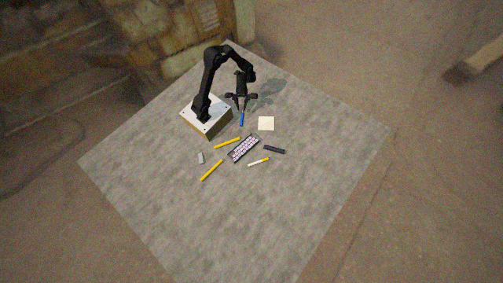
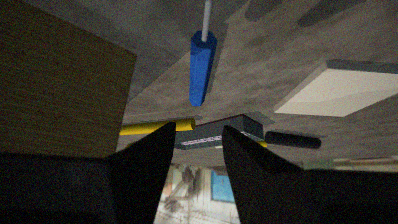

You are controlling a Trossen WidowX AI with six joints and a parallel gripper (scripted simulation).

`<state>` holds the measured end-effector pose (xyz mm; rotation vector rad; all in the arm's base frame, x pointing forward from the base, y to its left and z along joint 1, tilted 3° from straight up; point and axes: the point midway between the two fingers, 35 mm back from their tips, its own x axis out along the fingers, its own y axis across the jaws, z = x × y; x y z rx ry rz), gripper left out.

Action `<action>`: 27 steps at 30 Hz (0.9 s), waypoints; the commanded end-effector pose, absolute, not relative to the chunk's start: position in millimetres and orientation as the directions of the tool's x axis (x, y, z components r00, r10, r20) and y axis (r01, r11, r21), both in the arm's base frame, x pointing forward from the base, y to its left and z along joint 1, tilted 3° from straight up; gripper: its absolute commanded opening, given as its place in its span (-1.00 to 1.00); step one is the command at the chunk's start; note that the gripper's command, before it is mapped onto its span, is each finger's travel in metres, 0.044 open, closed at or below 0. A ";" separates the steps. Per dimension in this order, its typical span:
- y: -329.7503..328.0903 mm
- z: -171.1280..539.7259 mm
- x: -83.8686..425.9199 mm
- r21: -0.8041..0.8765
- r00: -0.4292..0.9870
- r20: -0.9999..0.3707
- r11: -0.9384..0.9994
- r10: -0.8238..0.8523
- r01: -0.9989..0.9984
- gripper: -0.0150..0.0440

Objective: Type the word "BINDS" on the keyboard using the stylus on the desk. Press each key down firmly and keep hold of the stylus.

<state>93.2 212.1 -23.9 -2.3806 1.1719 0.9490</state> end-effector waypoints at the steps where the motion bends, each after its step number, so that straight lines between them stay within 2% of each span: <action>1: 212.8 -27.9 93.5 0.004 0.448 -0.685 -0.617 -0.575 -0.787 0.02; 27: 211.5 -52.9 92.1 0.004 0.448 -0.685 -0.617 -0.575 -0.787 0.02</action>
